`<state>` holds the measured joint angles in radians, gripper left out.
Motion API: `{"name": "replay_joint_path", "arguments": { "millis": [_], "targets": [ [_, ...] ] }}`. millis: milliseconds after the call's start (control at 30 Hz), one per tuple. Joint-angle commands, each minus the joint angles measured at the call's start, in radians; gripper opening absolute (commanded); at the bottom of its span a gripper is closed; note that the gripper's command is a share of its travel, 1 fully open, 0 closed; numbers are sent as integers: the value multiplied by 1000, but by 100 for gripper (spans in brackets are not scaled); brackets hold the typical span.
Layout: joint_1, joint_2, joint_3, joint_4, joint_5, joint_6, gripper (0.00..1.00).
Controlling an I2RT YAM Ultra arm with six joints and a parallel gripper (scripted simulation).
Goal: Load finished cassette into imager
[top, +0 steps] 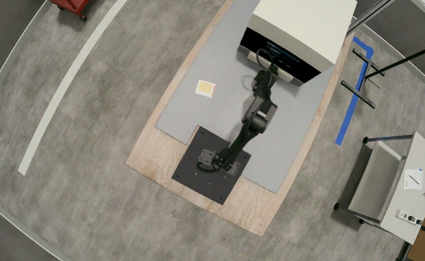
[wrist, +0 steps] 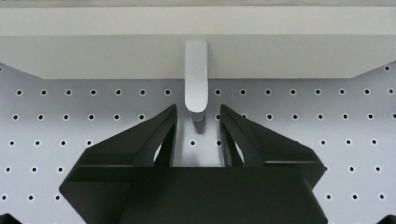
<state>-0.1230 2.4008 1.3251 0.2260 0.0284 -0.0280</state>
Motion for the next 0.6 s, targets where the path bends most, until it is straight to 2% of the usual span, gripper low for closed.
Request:
{"name": "replay_joint_path", "arguments": {
  "millis": [0, 67, 100, 567],
  "targets": [
    [-8, 9, 39, 16, -10, -8, 35],
    [-8, 9, 39, 16, -10, -8, 35],
    [-7, -28, 37, 17, -9, -9, 35],
    [-7, -28, 37, 15, -9, -8, 35]
  ]
}}
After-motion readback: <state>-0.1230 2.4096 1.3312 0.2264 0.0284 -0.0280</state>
